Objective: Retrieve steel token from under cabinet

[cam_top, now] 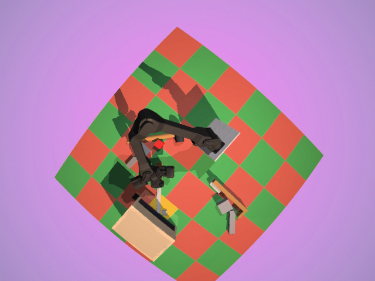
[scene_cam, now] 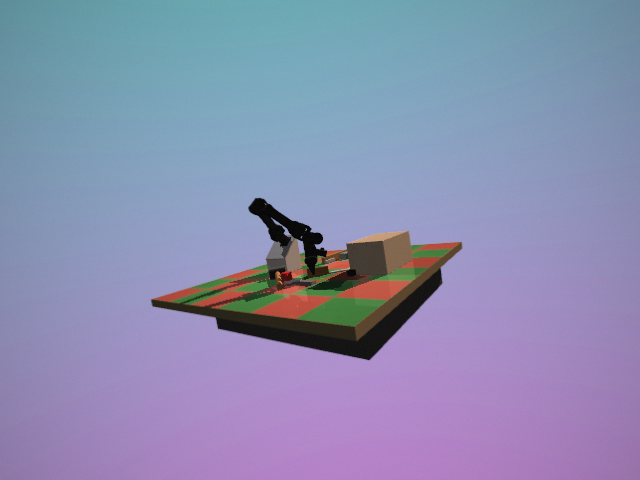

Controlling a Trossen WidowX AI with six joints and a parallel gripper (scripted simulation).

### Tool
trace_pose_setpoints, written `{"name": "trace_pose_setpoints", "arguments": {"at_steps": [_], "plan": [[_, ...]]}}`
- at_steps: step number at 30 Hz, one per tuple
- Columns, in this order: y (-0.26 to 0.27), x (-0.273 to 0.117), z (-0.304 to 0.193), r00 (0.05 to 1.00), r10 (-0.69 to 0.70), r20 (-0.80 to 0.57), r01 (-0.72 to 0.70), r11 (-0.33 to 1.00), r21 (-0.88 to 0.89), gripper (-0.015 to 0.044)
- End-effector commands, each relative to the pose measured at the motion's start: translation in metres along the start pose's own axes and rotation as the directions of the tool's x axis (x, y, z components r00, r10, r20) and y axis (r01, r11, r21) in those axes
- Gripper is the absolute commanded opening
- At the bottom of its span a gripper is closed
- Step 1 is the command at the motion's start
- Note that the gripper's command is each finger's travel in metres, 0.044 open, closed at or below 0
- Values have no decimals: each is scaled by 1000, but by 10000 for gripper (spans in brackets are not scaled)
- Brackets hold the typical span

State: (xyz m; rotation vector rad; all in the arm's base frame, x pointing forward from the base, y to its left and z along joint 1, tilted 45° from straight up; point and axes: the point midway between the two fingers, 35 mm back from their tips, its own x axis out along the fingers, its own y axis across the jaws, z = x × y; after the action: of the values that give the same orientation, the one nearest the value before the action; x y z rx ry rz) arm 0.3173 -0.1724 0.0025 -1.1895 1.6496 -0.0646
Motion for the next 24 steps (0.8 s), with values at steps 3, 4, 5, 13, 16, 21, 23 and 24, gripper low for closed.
{"name": "trace_pose_setpoints", "arguments": {"at_steps": [3, 4, 5, 13, 16, 21, 23, 24], "plan": [[1, 1, -10, 1000, 9, 4, -9, 1000, -4, 0], [1, 1, -12, 1000, 9, 4, -9, 1000, -4, 0], [1, 1, -13, 1000, 9, 4, -9, 1000, -4, 0], [-1, 1, -25, 1000, 8, 4, -8, 1000, -4, 0], [-2, 1, -29, 1000, 8, 3, -8, 1000, -4, 0], [-5, 0, -27, 1000, 2, 0, -2, 1000, 0, 0], [-5, -2, -27, 1000, 3, 0, -3, 1000, 0, 0], [-5, -3, -27, 1000, 3, 1, -3, 1000, 0, 0]]}}
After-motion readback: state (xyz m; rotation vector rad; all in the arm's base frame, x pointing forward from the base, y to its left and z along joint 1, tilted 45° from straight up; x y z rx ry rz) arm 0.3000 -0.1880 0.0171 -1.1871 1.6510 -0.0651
